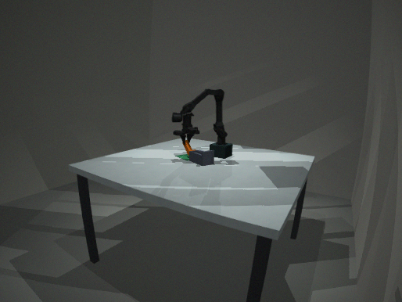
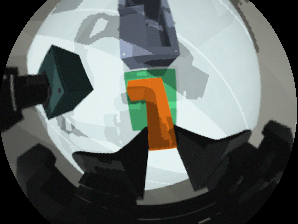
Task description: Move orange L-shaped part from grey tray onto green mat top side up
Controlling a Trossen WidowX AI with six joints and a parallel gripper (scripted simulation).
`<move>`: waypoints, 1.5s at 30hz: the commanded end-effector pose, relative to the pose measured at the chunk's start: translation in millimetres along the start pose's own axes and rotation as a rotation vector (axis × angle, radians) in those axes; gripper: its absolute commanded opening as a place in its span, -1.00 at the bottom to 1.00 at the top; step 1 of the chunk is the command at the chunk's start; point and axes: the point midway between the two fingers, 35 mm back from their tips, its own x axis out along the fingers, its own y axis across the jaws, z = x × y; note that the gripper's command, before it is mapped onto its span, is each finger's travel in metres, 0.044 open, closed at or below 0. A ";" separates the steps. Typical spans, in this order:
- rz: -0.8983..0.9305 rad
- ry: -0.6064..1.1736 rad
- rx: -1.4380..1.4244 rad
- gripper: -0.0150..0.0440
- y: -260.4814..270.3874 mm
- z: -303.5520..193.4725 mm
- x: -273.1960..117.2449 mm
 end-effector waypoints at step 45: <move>0.005 -0.004 -0.004 0.86 1.0 0.6 -73.0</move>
